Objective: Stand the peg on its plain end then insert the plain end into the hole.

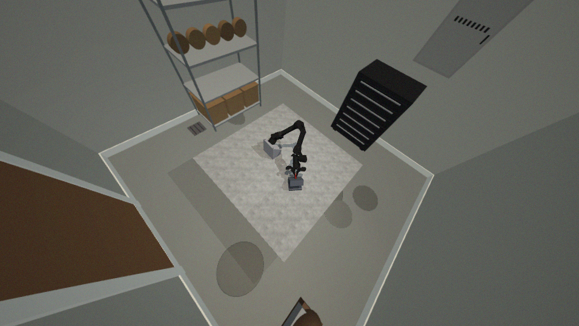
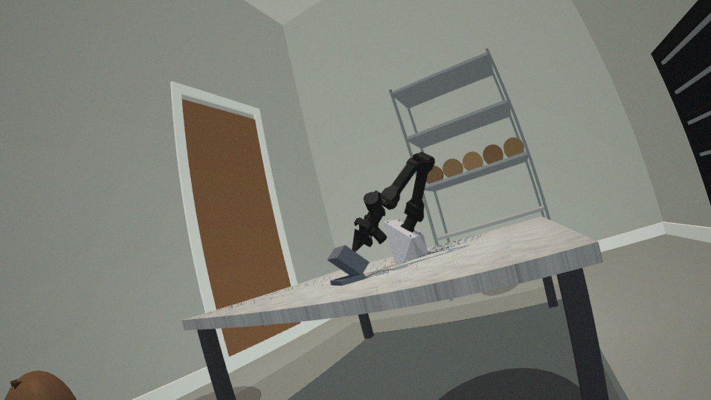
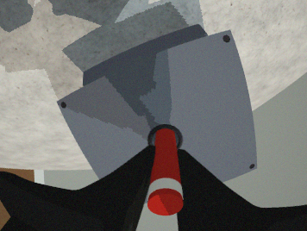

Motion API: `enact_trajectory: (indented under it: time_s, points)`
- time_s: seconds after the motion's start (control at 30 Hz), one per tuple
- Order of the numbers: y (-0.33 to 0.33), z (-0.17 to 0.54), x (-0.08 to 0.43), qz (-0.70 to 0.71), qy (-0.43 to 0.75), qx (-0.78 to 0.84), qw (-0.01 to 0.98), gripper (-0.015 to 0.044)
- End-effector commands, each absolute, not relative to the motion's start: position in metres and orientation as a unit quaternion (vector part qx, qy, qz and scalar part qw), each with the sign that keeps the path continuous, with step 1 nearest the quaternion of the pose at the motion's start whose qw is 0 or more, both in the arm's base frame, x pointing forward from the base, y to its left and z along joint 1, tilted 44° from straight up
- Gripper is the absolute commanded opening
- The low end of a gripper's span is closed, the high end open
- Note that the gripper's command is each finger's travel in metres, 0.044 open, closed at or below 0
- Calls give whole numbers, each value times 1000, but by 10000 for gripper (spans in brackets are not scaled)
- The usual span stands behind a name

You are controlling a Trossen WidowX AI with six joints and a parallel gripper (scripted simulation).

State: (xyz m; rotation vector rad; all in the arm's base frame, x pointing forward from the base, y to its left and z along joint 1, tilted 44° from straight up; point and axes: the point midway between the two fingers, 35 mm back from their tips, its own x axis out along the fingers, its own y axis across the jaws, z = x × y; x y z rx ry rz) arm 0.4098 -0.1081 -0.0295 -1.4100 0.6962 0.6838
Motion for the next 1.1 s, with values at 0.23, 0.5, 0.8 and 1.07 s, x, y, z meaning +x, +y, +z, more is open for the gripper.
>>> enact_trajectory:
  time_s: [0.23,0.5,0.8,1.07]
  points:
    - [-108,-29,410,301,307,-622,654,210]
    - [-108,-27,409,301,307,-622,654,420]
    - [-109,-18,403,301,307,-622,654,440]
    - [-110,-10,398,301,308,-622,654,440]
